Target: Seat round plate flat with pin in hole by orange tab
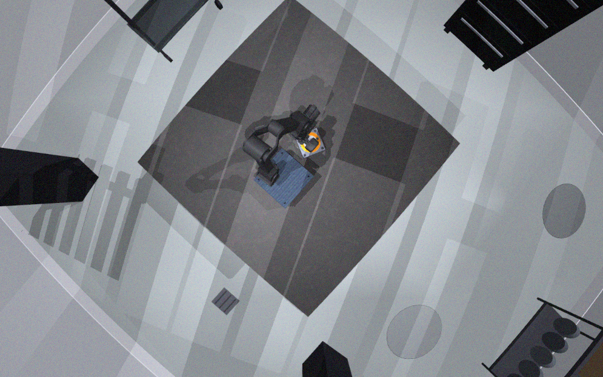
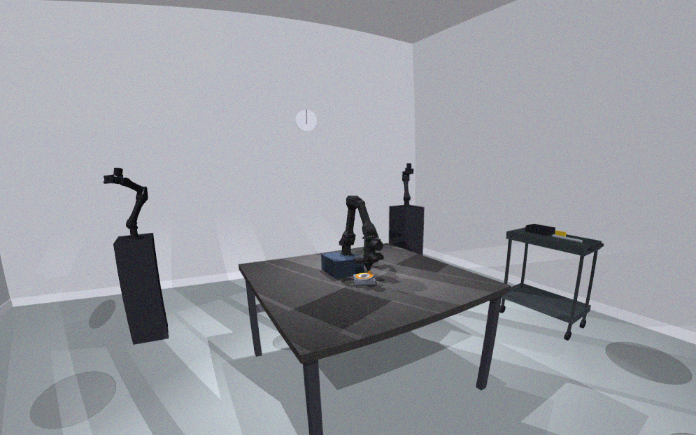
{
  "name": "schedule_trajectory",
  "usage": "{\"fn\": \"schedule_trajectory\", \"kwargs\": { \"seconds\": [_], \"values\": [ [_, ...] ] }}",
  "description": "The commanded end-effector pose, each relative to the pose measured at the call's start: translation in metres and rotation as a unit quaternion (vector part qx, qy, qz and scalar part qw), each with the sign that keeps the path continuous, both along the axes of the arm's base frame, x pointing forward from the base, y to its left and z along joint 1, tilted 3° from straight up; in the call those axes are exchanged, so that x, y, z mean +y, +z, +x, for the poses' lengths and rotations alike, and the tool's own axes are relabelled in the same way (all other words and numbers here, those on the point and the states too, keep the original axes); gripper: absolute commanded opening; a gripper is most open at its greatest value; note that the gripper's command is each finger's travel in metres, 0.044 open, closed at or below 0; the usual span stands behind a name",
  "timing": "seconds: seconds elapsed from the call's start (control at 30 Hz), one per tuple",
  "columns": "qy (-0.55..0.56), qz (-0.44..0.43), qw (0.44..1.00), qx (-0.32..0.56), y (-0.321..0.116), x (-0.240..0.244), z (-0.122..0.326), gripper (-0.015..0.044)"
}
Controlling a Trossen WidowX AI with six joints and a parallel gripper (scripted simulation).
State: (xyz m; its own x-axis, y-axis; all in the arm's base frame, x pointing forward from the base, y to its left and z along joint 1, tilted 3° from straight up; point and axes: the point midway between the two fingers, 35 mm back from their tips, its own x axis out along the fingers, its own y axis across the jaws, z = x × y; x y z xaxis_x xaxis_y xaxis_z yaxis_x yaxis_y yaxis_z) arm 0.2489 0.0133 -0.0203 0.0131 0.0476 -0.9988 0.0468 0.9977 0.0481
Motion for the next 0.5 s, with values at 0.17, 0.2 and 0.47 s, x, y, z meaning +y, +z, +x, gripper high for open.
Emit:
{"fn": "schedule_trajectory", "kwargs": {
  "seconds": [0.17, 0.2, 0.47],
  "values": [
    [-0.002, 0.002, 1.0, -0.003, 0.002, 0.004, 0.012, 0.0],
    [-0.002, 0.002, 1.0, -0.003, 0.002, 0.004, 0.012, 0.0],
    [-0.002, 0.002, 1.0, -0.003, 0.003, 0.005, 0.021, 0.0]
  ]
}}
